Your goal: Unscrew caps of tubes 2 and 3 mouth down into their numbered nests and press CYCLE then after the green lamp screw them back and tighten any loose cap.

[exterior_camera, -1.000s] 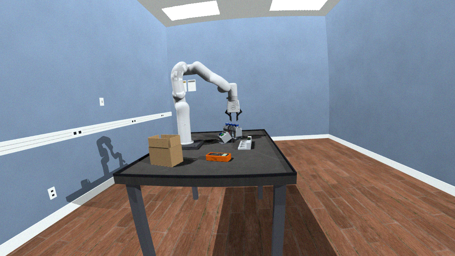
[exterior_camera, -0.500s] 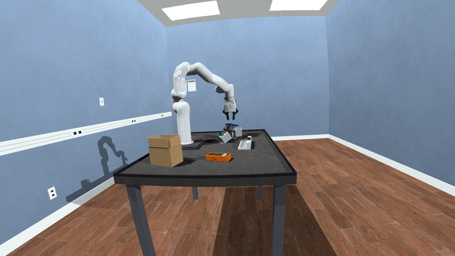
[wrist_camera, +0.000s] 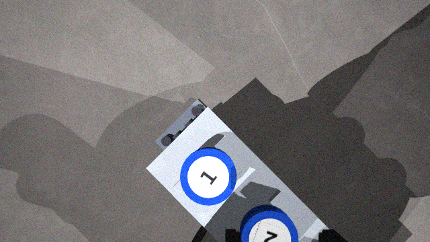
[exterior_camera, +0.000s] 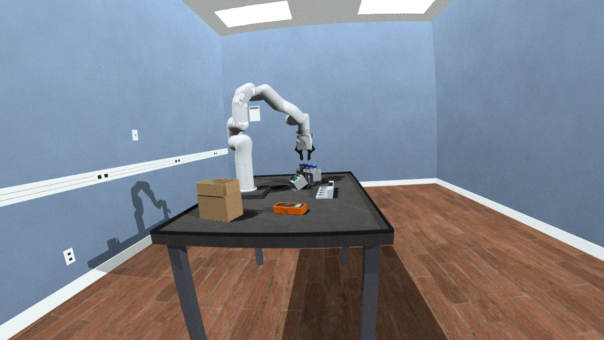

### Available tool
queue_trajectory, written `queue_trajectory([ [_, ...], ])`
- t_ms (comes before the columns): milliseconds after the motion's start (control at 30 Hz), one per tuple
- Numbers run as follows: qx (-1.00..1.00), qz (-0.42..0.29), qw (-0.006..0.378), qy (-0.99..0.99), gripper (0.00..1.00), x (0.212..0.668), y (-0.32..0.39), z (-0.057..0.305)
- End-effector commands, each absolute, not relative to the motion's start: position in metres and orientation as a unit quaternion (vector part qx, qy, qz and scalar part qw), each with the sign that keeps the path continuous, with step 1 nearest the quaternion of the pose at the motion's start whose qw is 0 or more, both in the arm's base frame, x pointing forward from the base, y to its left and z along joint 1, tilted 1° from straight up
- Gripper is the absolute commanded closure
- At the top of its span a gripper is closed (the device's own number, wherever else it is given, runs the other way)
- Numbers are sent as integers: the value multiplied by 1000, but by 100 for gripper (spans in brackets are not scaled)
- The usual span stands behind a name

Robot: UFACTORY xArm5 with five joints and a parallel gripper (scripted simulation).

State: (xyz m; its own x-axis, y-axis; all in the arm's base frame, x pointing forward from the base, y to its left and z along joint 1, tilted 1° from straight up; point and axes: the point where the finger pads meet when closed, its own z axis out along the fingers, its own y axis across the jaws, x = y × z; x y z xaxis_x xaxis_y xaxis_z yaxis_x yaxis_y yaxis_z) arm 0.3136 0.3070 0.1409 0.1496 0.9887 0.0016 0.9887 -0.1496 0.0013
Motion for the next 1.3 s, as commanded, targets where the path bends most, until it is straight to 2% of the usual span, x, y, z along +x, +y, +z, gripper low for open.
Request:
queue_trajectory([
  [0, -758, -3, -6, -652, 54, 314, 308, 129],
  [167, -758, -3, -6, -652, 54, 315, 308, 115],
  [1267, -758, -3, -6, -652, 54, 315, 308, 105],
])
